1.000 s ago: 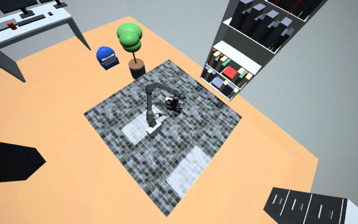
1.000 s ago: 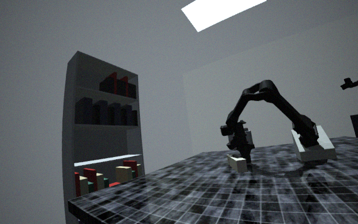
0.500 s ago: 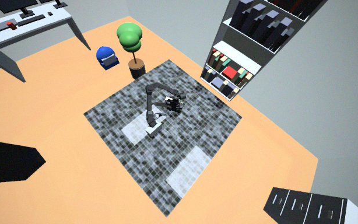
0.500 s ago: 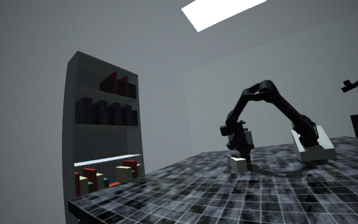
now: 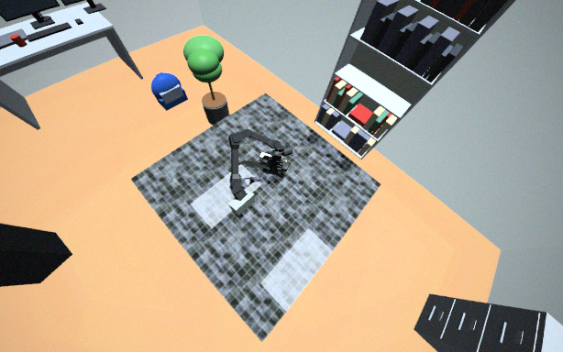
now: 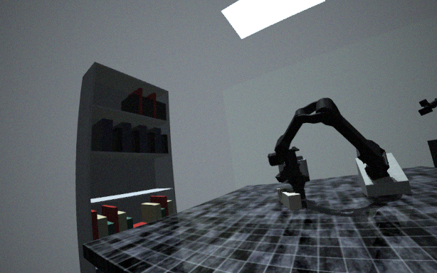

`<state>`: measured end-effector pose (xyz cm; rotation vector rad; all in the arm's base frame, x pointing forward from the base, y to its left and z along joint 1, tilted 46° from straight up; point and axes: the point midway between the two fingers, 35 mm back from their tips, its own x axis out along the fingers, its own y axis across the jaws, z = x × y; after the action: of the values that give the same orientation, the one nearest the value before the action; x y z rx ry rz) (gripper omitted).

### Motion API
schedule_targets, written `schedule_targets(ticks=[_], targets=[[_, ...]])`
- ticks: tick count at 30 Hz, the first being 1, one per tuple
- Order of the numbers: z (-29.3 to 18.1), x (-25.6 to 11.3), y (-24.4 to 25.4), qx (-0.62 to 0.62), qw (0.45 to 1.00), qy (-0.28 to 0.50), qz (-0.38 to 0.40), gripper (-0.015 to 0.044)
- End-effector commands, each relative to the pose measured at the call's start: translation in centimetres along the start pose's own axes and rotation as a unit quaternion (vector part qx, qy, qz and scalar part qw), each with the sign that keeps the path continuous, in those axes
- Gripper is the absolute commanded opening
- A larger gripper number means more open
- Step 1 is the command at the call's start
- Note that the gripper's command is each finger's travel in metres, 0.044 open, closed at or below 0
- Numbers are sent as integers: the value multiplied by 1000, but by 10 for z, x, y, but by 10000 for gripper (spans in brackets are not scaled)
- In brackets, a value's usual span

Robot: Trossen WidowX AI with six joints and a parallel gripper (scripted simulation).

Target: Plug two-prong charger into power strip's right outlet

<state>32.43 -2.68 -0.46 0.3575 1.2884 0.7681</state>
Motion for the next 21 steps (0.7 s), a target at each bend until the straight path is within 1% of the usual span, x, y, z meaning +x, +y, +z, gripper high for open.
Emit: schedule_targets(ticks=[1,21], targets=[[3,-1,0,2,1000,-2,2,0],[8,-1,0,2,1000,-3,2,0]])
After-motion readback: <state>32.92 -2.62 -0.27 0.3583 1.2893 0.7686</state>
